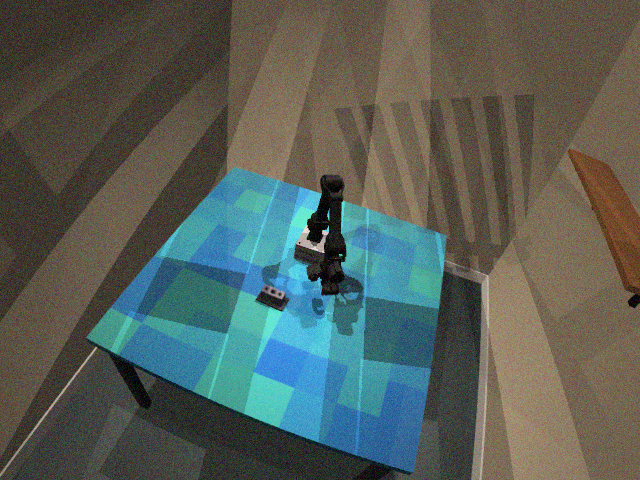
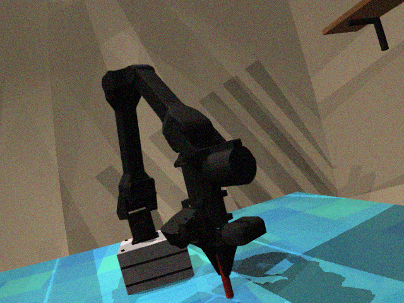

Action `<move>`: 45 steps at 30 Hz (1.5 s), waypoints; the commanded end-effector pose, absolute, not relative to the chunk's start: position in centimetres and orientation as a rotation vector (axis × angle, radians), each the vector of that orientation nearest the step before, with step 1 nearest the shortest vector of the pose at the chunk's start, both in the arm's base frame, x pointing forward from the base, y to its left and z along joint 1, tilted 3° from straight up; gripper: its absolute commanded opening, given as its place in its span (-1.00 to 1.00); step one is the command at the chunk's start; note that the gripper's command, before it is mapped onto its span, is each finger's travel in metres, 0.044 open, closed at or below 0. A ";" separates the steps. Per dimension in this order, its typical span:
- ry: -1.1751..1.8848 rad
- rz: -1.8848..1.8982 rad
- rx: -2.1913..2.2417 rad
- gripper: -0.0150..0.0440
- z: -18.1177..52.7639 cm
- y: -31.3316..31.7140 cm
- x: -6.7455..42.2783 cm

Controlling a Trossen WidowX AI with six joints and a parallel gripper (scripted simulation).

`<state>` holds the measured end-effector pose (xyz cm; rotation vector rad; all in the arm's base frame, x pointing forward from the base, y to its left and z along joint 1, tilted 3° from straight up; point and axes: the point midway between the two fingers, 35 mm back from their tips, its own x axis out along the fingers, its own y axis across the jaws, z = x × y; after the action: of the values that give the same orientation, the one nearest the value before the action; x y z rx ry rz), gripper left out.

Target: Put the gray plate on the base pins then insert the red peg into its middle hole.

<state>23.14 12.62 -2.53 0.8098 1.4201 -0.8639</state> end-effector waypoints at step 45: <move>1.423 -0.870 0.808 -0.49 4.7 12.5 24.8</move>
<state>24.31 12.93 4.81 0.8107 1.4202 -0.8662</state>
